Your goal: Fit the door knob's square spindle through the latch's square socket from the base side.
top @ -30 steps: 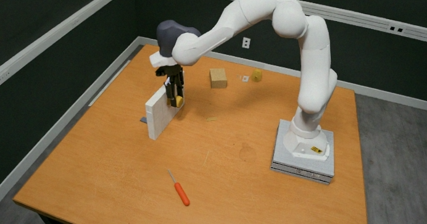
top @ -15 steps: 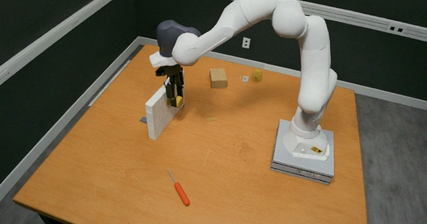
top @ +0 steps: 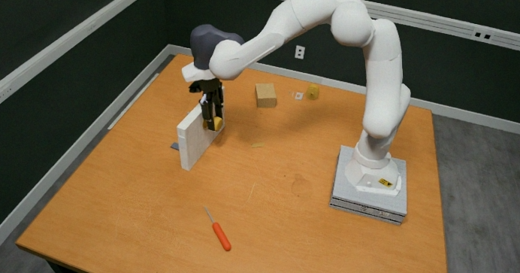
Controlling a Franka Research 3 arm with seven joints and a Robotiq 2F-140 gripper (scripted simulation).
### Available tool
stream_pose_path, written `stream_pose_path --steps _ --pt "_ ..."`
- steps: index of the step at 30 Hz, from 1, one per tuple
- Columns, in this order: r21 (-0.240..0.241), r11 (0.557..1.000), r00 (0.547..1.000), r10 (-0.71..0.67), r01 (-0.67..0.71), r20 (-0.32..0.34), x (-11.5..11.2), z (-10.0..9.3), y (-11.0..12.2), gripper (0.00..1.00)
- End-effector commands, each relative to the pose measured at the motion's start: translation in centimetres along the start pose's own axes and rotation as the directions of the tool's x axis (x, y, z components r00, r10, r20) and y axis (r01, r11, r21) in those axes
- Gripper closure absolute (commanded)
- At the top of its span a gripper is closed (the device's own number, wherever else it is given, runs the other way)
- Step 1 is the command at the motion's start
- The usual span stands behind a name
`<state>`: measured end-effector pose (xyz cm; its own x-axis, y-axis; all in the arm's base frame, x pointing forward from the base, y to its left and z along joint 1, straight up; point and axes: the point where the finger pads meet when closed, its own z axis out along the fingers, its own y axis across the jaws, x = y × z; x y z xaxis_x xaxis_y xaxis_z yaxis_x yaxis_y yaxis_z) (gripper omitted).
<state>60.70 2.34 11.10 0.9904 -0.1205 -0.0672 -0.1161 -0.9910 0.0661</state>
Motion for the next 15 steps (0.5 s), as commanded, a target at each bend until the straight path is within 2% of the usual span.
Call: stream_pose_path --steps 1,6,7,15 --pt "-0.002 1.0 1.0 -0.001 0.001 -0.002 0.11 -0.14 0.01 0.58" --pt "-0.002 1.0 1.0 -0.001 0.001 -0.002 0.11 -0.14 0.01 0.58" --pt "-0.002 1.0 1.0 -0.001 0.001 -0.002 0.11 -0.14 0.01 0.43" --pt "-0.002 1.0 1.0 -0.001 0.001 -0.002 0.11 -0.14 0.01 0.43"
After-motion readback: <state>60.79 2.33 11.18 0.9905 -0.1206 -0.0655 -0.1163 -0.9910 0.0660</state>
